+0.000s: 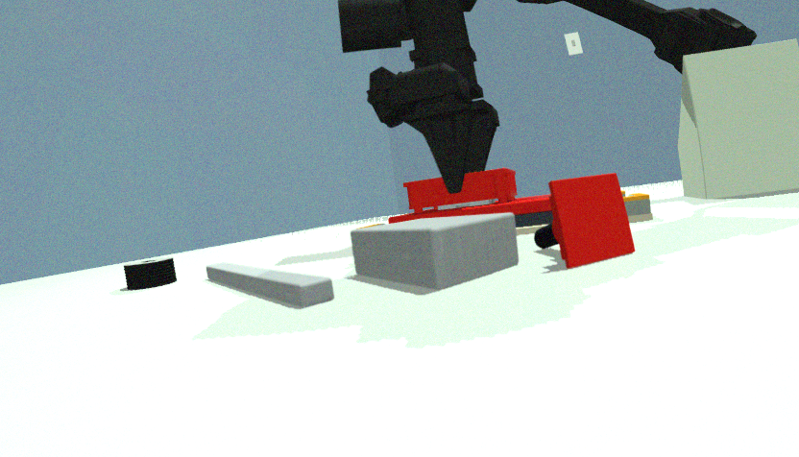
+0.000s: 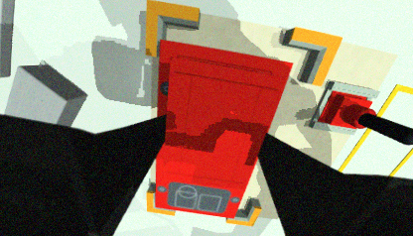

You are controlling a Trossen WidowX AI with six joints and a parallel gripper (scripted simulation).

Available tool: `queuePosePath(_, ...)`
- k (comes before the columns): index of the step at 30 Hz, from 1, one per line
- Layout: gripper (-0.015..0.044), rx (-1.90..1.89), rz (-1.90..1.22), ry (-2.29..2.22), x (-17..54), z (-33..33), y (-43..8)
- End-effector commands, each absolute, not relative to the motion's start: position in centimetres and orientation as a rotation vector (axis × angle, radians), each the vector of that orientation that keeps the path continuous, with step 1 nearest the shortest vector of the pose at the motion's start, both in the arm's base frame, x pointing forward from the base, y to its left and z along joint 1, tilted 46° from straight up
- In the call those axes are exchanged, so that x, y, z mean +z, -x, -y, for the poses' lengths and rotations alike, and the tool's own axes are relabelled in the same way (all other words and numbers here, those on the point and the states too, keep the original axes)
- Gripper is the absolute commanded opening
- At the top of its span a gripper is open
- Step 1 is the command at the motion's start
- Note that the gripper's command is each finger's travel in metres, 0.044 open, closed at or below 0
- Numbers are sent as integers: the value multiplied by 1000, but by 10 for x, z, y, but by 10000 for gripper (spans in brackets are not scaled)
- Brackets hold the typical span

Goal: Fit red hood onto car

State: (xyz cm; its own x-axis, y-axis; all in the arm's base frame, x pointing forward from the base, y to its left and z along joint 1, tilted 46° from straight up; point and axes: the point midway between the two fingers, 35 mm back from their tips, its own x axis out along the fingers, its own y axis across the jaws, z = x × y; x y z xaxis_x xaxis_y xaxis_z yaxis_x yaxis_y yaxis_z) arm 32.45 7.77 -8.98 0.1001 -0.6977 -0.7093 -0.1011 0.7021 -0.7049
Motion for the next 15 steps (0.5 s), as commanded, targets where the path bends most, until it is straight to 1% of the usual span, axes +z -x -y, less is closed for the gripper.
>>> queuePosePath(1, 0, -499, -1425, 717, -91, -77, -325)
queuePosePath(6, 0, -501, -1426, 711, -90, -78, -324)
queuePosePath(15, 236, -501, -1426, 711, -90, -77, -324)
